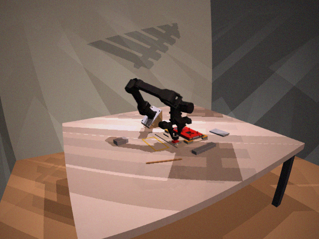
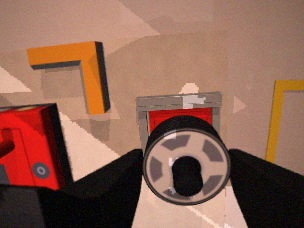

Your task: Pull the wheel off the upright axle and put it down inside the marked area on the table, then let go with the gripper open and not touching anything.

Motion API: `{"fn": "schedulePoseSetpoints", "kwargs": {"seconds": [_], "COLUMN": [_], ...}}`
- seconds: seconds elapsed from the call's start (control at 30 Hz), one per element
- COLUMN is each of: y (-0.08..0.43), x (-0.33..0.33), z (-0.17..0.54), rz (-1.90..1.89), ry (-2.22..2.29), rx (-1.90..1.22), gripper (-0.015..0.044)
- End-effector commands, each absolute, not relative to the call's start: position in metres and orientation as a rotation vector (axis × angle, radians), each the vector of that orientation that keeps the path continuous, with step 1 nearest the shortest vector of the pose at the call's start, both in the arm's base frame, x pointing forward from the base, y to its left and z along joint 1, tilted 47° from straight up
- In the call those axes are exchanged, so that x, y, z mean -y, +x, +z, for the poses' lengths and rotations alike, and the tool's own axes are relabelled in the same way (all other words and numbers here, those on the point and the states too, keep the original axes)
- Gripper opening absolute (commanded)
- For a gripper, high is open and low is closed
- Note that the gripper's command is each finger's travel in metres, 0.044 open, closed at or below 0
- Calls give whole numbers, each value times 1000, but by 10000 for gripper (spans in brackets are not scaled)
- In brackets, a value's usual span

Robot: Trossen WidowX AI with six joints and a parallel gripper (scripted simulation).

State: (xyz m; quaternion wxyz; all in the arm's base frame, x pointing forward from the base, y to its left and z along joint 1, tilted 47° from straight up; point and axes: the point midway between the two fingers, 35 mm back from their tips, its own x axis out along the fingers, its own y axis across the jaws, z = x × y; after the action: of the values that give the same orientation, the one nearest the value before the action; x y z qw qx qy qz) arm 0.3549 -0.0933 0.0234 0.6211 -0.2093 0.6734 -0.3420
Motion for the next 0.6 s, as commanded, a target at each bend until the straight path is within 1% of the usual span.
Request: {"fn": "schedulePoseSetpoints", "kwargs": {"seconds": [0.0, 0.57], "y": [356, 357], "x": [92, 88], "z": [25, 29], "rz": [-789, -788], "ry": [-477, -478], "rx": [-1543, -1544], "gripper": [0, 0]}}
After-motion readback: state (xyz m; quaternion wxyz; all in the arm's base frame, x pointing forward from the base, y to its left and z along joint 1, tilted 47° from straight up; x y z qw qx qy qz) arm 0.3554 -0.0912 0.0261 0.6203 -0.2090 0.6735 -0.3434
